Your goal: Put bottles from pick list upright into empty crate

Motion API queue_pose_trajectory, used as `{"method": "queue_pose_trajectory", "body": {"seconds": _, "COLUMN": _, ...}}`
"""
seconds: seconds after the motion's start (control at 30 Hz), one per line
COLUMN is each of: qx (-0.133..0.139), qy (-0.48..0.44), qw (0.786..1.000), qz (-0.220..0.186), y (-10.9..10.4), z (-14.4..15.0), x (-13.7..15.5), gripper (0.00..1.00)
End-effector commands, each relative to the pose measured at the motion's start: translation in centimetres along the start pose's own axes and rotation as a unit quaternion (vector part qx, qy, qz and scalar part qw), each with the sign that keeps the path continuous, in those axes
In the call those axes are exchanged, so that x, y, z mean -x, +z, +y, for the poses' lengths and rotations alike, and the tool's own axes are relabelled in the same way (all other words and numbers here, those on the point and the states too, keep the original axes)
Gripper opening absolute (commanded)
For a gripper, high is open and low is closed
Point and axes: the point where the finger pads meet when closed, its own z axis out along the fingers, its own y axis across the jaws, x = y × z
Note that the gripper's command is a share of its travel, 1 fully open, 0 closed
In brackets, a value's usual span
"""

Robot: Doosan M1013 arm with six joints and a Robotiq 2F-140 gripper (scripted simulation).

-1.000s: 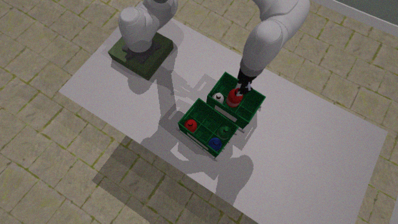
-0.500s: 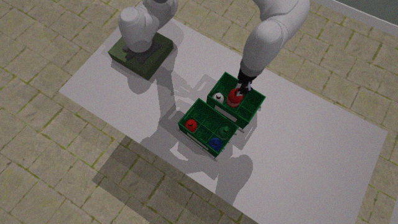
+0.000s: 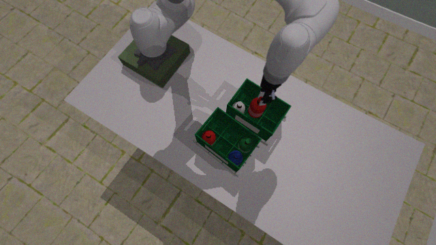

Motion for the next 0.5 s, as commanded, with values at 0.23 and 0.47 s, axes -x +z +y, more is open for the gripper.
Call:
{"method": "queue_pose_trajectory", "body": {"seconds": 0.23, "qx": -0.003, "qy": 0.002, "qw": 1.0, "qz": 0.001, "y": 1.3, "z": -0.3, "x": -0.2, "gripper": 0.0}}
{"method": "queue_pose_trajectory", "body": {"seconds": 0.47, "qx": -0.003, "qy": 0.002, "qw": 1.0, "qz": 0.001, "y": 2.0, "z": -0.3, "x": -0.2, "gripper": 0.0}}
